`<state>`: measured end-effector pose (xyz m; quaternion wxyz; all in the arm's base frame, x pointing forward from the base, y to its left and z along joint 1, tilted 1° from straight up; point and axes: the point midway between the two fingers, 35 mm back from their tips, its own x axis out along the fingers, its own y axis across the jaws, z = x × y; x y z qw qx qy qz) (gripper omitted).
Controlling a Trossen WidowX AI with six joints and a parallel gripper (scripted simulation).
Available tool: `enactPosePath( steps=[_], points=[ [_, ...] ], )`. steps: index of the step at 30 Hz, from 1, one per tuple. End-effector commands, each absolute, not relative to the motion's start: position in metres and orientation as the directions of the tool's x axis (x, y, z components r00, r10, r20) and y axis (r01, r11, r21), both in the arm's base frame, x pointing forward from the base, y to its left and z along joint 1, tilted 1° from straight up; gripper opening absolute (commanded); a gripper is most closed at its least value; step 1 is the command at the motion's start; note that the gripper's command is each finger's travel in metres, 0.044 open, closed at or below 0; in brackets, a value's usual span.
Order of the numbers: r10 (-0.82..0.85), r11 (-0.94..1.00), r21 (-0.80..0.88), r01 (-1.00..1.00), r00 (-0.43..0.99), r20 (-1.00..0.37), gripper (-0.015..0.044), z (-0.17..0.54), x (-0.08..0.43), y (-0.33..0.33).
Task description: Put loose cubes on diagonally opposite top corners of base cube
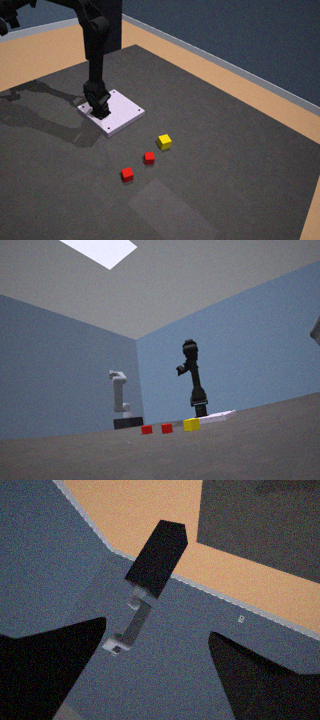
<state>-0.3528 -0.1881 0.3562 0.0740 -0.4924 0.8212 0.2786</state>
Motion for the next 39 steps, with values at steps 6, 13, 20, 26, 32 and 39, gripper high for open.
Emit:
enactPosePath(
  steps=[6, 13, 20, 26, 32, 39],
  points=[
    [-0.79, 0.278, 0.406, -0.87, -0.448, -0.419, 0.0265, 0.35, -0.338, -0.214],
    [-0.823, 0.081, 0.454, -0.887, -0.316, -0.472, 0.0265, 0.337, -0.296, -0.269],
    [-0.828, -0.141, 0.501, -0.854, -0.175, -0.532, 0.0265, 0.318, -0.247, -0.314],
    [-0.81, -0.328, 0.532, -0.781, -0.057, -0.583, 0.0265, 0.302, -0.199, -0.344],
    [-0.772, -0.5, 0.553, -0.667, 0.053, -0.633, 0.0265, 0.287, -0.147, -0.367],
    [-0.705, -0.668, 0.565, -0.484, 0.167, -0.689, 0.0265, 0.269, -0.083, -0.382]
  ],
)
